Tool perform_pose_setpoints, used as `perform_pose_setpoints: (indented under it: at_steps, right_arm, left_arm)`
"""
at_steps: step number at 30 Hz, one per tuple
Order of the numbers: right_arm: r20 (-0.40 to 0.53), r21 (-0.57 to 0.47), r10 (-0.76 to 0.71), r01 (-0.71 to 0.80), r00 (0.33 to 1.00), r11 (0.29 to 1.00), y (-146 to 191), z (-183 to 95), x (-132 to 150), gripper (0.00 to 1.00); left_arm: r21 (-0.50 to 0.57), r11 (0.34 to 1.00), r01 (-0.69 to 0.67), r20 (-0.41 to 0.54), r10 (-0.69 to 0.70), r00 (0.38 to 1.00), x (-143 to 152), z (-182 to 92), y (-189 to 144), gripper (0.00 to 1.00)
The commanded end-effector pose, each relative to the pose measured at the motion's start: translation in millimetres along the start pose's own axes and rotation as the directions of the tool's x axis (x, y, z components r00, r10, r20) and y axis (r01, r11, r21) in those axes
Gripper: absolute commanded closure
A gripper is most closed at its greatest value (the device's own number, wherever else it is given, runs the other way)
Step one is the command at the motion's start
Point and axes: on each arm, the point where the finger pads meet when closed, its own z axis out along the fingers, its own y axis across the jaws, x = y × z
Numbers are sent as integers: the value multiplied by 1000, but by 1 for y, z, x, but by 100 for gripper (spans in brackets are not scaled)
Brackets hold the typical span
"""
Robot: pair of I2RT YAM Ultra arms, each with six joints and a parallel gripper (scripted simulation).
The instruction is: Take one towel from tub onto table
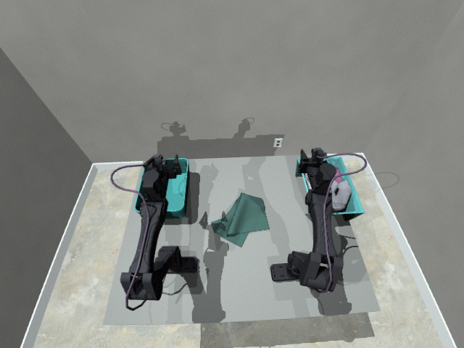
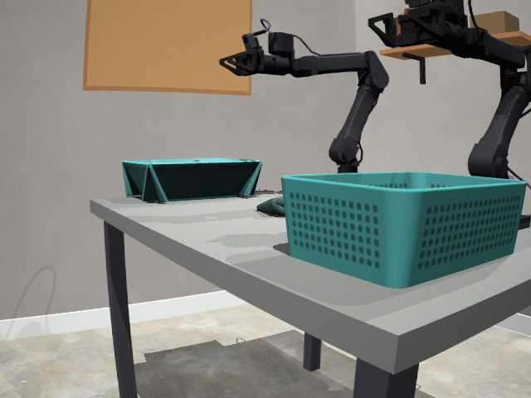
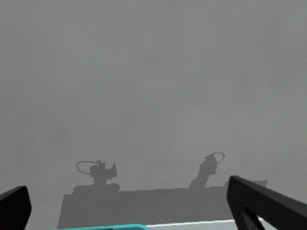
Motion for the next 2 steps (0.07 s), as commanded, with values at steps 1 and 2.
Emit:
perform_pose_setpoints:
  at_steps: [1, 2]
  right_arm:
    - [22, 6, -6, 6, 1000, 1000, -1, -3, -11, 54]
    - [22, 6, -6, 6, 1000, 1000, -1, -3, -11, 54]
  left_arm:
    - [3, 1000, 3, 61, -3, 998, -25, -6, -2, 0]
    - [3, 1000, 3, 61, -3, 998, -25, -6, -2, 0]
